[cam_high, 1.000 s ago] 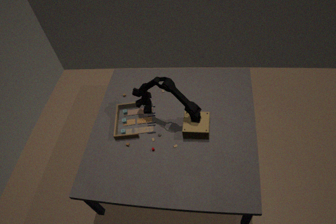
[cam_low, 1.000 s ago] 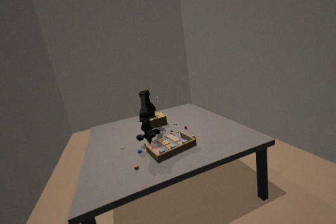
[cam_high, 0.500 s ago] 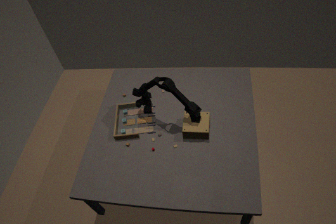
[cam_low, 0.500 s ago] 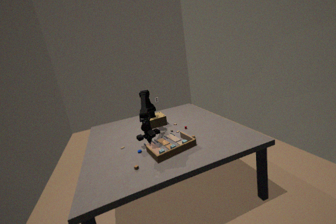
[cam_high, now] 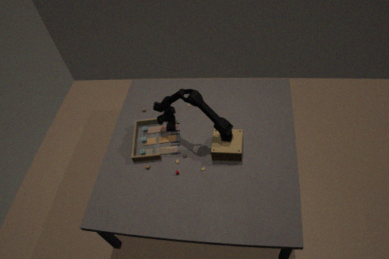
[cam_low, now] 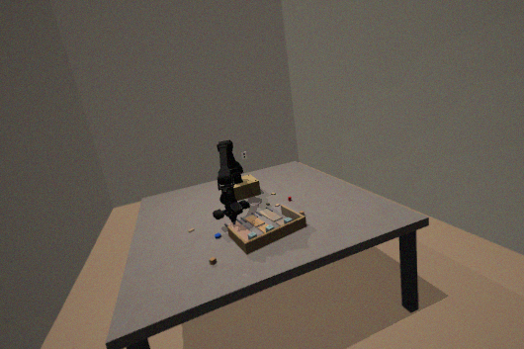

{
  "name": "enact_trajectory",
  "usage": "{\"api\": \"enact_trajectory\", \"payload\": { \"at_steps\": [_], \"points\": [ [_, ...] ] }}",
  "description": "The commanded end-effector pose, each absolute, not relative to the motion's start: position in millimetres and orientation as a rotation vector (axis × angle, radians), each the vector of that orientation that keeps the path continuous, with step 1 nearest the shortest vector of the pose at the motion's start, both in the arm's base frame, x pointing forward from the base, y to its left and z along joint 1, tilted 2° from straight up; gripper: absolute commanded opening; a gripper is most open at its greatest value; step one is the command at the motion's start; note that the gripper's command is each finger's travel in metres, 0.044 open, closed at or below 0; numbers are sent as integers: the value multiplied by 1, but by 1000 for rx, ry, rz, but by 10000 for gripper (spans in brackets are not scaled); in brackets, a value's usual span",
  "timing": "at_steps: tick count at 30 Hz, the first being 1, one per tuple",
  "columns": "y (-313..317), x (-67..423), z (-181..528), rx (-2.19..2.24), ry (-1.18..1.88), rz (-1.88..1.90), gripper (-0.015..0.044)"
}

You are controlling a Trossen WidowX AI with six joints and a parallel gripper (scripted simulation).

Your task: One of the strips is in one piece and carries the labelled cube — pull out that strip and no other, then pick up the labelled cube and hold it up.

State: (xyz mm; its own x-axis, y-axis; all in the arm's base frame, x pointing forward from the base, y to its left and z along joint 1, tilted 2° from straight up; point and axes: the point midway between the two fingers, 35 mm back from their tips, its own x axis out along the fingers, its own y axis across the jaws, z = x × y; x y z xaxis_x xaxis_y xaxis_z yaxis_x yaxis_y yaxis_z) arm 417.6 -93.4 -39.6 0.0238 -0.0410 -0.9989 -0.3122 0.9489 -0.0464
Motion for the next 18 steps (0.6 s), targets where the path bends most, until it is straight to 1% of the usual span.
{"api": "enact_trajectory", "payload": {
  "at_steps": [1, 10, 18],
  "points": [
    [-94, 418, -41, -289, 1536, 213, 0],
    [-95, 417, -42, -289, 1536, 213, 0],
    [-98, 406, -42, -290, 1538, 213, 0]
  ]
}}
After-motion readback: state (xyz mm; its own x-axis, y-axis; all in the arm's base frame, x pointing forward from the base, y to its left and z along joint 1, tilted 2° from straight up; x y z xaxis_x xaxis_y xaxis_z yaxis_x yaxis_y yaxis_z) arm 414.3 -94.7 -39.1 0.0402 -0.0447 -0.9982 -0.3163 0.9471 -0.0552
